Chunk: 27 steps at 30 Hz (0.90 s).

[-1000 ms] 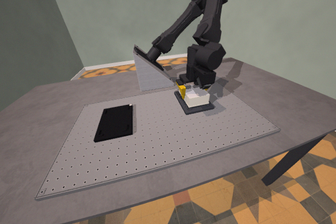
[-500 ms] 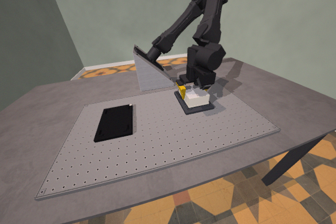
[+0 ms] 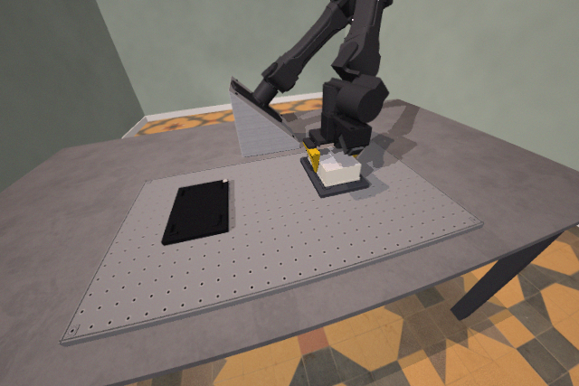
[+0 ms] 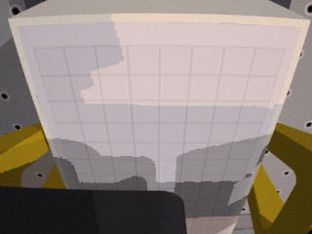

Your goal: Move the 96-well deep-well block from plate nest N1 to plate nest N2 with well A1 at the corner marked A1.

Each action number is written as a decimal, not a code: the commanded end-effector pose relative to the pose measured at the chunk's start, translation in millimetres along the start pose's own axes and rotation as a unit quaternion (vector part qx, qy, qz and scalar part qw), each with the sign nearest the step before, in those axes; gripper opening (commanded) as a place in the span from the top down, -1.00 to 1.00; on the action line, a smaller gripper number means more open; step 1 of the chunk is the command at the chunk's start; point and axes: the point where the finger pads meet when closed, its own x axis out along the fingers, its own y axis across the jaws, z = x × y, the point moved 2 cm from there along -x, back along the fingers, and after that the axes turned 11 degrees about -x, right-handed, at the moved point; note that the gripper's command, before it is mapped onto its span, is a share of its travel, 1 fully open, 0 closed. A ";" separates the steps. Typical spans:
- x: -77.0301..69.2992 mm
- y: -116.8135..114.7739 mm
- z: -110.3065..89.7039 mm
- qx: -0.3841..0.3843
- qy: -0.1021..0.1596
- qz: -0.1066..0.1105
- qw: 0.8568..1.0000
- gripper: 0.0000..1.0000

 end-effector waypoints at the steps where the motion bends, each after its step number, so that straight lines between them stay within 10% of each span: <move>1: -2.0 -0.1 2.3 -0.001 -0.005 -0.001 1.000 1.00; 11: -0.7 -0.1 2.2 -0.001 -0.005 -0.001 1.000 1.00; 12: -0.4 -0.1 2.2 -0.001 -0.005 -0.001 1.000 -1.00; 27: -0.3 -0.1 2.2 -0.001 -0.005 -0.001 1.000 -1.00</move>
